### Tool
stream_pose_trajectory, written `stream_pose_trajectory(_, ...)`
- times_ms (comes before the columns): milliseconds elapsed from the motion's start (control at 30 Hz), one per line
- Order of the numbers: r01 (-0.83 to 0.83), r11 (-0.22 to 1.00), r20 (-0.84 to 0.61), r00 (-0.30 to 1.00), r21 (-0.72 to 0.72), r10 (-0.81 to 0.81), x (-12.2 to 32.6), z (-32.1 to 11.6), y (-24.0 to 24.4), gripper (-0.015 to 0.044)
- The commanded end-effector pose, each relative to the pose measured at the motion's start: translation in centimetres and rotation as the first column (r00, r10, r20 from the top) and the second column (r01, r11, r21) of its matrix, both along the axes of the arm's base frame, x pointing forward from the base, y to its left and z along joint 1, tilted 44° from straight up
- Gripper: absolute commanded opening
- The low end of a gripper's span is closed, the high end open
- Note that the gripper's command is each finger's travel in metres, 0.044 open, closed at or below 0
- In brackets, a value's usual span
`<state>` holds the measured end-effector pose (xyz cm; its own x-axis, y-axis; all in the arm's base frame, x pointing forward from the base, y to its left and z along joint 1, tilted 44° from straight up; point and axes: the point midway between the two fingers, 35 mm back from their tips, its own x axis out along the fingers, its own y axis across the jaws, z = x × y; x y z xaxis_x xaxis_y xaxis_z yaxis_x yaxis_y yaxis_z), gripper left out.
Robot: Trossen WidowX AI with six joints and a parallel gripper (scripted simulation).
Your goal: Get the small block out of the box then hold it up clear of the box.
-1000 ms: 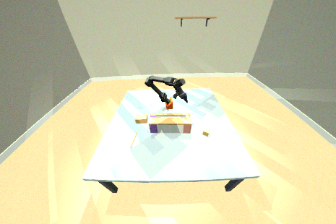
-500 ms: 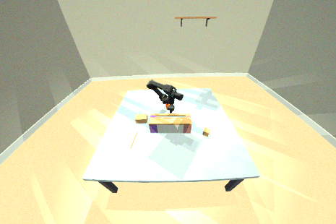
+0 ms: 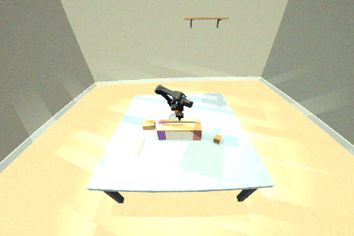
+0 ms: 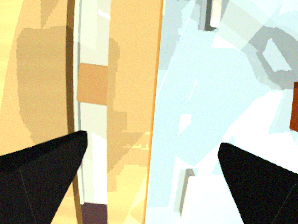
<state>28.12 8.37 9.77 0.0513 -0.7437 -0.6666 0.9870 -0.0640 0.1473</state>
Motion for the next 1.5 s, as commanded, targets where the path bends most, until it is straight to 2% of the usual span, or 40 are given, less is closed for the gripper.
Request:
stream_pose_trajectory(0, -0.004, 1.0, -0.007, 1.0, -0.007, 0.004, 0.1, -0.6, -0.5, 0.04)
stream_pose_trajectory(1167, -0.002, 1.0, -0.026, 1.0, -0.024, 0.001, 0.4, -5.0, -4.0, 0.04)
stream_pose_trajectory(1467, 0.002, 1.0, -0.021, 1.0, -0.018, -0.003, 0.3, -4.2, -4.4, 0.04)
